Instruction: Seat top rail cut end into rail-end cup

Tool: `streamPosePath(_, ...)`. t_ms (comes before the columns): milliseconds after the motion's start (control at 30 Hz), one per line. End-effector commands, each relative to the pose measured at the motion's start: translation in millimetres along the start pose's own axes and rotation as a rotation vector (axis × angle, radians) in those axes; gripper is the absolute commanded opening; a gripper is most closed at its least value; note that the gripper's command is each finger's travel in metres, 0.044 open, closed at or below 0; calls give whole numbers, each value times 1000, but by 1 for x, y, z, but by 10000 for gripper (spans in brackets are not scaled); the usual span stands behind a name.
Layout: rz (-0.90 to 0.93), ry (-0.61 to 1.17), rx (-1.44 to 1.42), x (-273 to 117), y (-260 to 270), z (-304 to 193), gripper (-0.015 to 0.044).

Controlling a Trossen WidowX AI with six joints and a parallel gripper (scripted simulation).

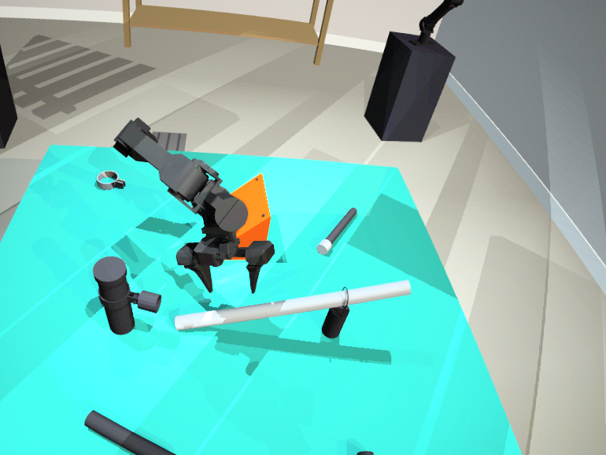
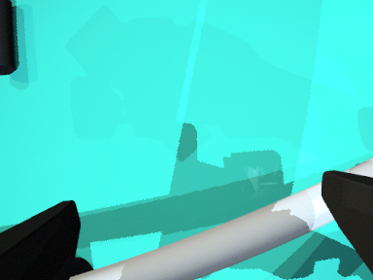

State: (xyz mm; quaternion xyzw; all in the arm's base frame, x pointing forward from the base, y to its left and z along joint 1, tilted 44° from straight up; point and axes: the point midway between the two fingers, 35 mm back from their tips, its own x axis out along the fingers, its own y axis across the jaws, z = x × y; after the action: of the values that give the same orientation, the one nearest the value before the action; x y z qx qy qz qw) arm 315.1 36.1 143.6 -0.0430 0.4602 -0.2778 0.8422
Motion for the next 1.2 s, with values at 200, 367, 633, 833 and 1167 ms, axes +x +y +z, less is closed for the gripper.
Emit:
streamPosePath(200,-235,-97,-369,-49,8,-34,440)
streamPosePath(367,-235,-97,-369,-49,8,-34,440)
streamPosePath(633,-259,-50,-729,-49,-25,-13,440)
streamPosePath(833,-294,9,-1137,-51,-67,5,440)
streamPosePath(1167,-359,137,-1722,-60,-135,19,440)
